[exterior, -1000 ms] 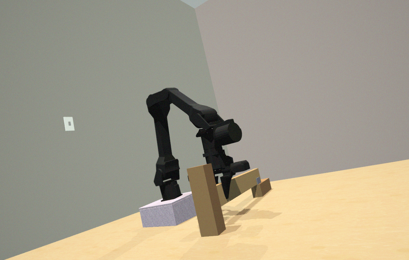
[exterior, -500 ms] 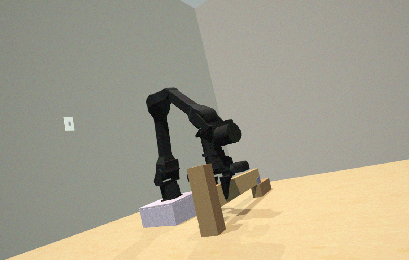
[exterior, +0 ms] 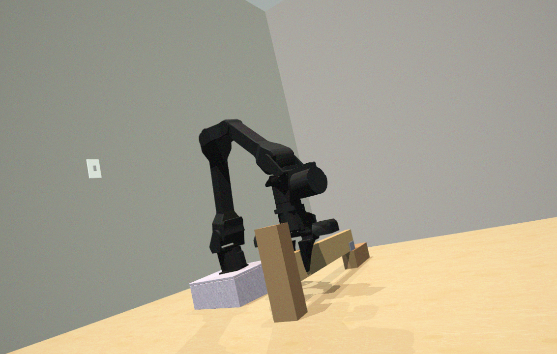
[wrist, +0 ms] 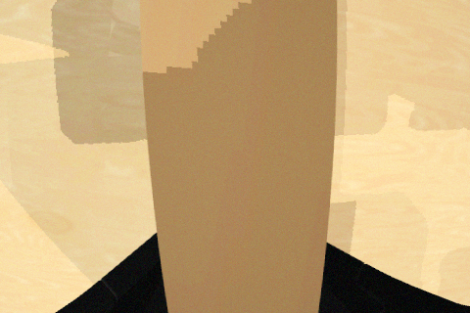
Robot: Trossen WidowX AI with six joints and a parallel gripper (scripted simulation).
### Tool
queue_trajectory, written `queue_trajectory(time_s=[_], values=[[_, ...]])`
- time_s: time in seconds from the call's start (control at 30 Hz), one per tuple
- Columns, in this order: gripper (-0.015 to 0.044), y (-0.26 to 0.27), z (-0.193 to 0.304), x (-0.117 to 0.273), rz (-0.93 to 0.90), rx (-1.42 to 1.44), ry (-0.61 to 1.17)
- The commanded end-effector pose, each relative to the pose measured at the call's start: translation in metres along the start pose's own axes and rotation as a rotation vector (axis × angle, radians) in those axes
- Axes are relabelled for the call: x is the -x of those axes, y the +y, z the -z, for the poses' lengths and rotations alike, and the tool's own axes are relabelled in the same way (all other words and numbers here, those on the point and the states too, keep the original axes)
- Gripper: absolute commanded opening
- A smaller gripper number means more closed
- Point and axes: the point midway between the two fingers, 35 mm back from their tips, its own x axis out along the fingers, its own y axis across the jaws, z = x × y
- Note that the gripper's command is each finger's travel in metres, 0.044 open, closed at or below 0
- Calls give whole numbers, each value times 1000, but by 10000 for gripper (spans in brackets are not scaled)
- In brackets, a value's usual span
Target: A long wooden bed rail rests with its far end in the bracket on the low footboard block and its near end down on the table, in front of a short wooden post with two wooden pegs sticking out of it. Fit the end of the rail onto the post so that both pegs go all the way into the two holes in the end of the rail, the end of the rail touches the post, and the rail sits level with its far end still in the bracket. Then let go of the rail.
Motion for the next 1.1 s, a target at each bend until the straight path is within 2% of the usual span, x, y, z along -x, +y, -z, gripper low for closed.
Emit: queue_trajectory(time_s=[0.0, 1.07], values=[[0, -1, 2, 1, 4, 1, 0], [0, -1, 13, 1, 4, 1, 1]])
